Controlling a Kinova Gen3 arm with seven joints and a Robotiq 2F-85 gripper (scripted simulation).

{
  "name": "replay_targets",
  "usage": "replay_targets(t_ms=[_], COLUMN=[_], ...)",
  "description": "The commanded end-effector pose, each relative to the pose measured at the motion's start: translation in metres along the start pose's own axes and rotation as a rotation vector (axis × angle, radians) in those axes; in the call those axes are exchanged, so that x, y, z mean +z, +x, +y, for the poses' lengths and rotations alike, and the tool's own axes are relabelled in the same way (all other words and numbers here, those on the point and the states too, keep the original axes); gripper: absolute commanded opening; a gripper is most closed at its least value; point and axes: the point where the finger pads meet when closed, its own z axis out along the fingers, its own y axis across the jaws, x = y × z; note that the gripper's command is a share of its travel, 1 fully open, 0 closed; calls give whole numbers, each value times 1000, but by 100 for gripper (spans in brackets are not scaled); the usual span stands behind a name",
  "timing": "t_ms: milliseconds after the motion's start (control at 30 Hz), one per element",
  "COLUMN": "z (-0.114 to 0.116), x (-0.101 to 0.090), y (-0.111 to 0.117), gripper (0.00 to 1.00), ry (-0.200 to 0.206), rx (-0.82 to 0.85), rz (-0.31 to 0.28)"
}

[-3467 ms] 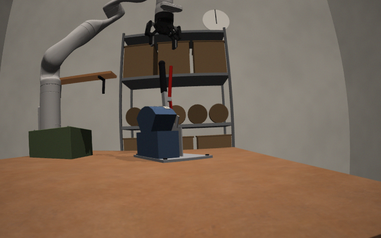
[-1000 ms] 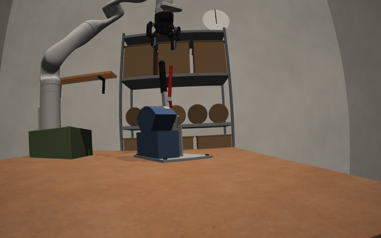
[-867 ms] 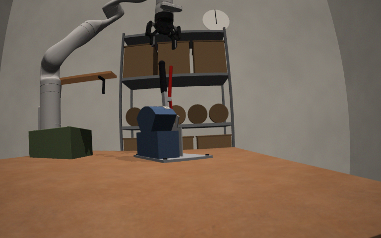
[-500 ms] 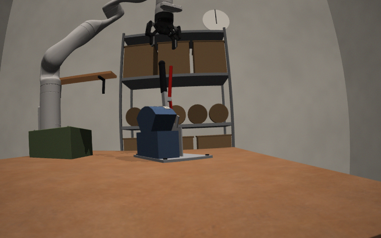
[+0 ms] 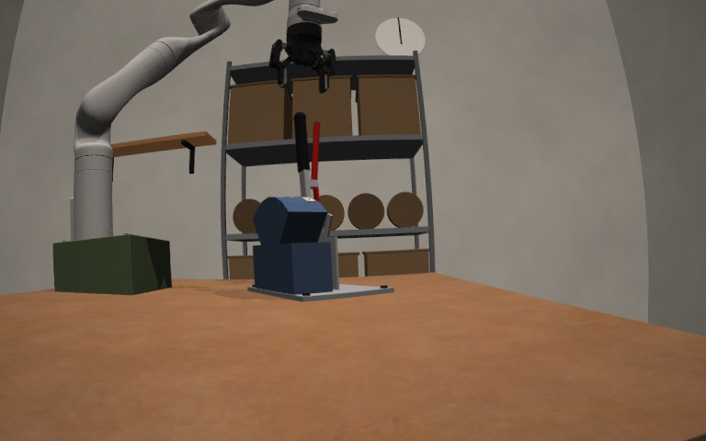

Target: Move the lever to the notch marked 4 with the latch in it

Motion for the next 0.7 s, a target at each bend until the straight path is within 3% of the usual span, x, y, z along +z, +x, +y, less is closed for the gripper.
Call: replay_targets(t_ms=[0,667], z=[-2,-1], x=[3,19], y=[-2,-4], gripper=[97,97], ry=[4,2], rx=[-9,-8], rz=[-2,-5])
